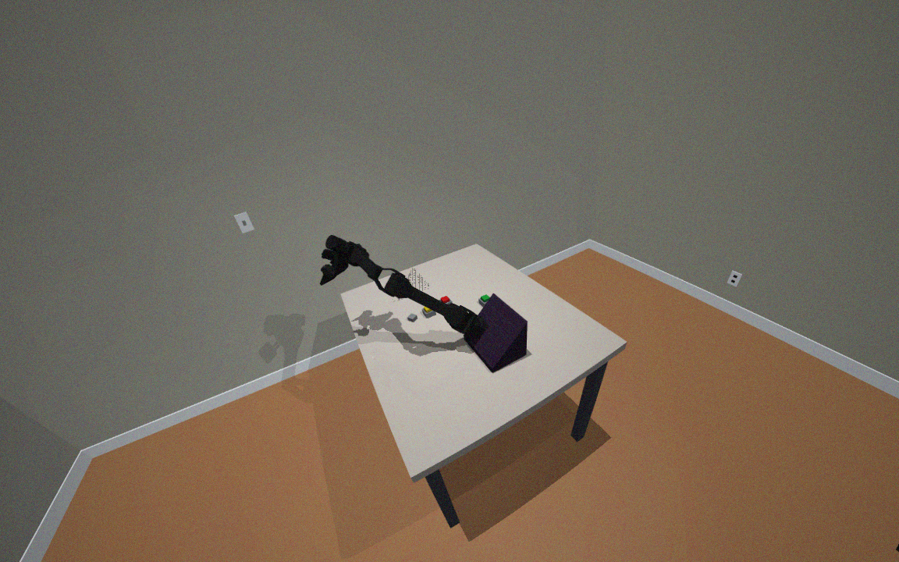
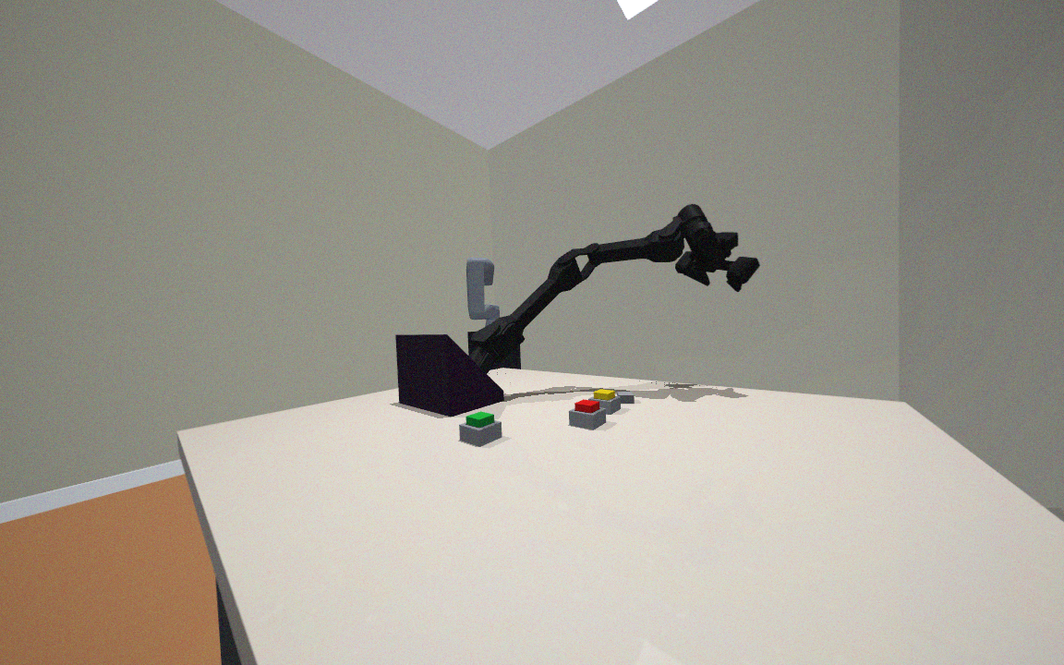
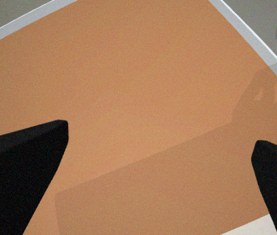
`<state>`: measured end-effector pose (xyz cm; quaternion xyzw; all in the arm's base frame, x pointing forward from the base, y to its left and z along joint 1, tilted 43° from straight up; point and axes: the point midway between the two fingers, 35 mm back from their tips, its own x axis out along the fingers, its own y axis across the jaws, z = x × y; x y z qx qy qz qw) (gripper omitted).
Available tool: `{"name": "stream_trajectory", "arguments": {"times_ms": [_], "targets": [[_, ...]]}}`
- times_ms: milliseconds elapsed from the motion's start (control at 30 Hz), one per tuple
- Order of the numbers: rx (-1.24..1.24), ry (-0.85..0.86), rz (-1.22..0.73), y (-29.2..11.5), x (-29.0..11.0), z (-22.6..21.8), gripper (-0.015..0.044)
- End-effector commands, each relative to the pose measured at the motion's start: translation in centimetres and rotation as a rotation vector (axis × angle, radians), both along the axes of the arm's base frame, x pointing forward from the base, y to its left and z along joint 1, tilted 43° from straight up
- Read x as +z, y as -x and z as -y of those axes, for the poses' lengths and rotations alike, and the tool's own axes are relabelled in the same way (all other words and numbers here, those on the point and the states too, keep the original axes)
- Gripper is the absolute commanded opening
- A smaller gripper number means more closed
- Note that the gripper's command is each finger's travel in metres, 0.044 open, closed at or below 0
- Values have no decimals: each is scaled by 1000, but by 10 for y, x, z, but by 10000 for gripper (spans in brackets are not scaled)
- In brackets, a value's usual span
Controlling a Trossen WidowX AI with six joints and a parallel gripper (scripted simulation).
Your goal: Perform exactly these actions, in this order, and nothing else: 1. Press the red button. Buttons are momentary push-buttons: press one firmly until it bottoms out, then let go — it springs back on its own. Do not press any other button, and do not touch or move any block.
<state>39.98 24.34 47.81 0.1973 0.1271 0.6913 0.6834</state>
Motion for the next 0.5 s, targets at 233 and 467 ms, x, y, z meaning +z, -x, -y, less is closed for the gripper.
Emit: {"name": "stream_trajectory", "arguments": {"times_ms": [233,467], "targets": [[-324,111,-142,-78,-95,53,400],[-511,315,-335,-98,-200,121,400]]}}
